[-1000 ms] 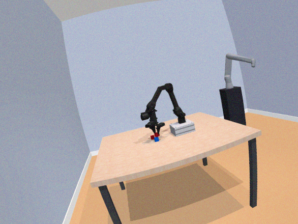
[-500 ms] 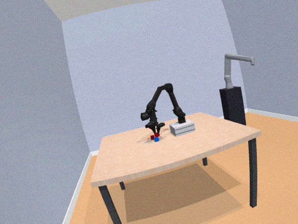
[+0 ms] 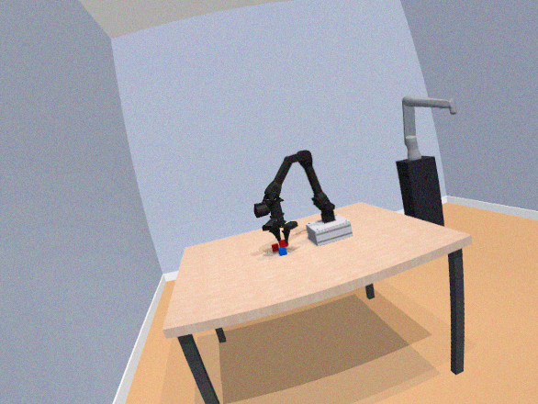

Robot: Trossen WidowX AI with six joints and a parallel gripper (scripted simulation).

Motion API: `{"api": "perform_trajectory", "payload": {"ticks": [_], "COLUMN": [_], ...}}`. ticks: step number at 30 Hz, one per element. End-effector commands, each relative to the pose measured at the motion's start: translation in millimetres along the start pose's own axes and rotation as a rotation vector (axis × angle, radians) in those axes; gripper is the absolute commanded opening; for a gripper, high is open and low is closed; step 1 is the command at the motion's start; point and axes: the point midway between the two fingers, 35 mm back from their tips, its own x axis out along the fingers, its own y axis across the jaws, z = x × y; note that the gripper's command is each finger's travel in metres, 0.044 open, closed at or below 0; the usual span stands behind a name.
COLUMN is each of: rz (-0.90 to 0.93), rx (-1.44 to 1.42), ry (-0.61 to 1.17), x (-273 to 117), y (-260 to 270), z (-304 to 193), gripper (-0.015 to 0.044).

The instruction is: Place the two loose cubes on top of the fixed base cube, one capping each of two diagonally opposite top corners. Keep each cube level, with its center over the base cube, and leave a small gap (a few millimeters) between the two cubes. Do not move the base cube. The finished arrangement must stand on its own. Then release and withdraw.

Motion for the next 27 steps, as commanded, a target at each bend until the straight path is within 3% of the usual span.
{"api": "perform_trajectory", "payload": {"ticks": [1, 26, 27], "rz": [-0.003, 0.000, 0.002], "rx": [0.002, 0.000, -0.004], "ry": [0.003, 0.000, 0.005], "x": [-1.1, -30.5, -28.0], "y": [-0.4, 0.0, -0.5], "z": [-0.3, 0.3, -0.3], "gripper": [0.0205, 0.0205, 0.0231]}}
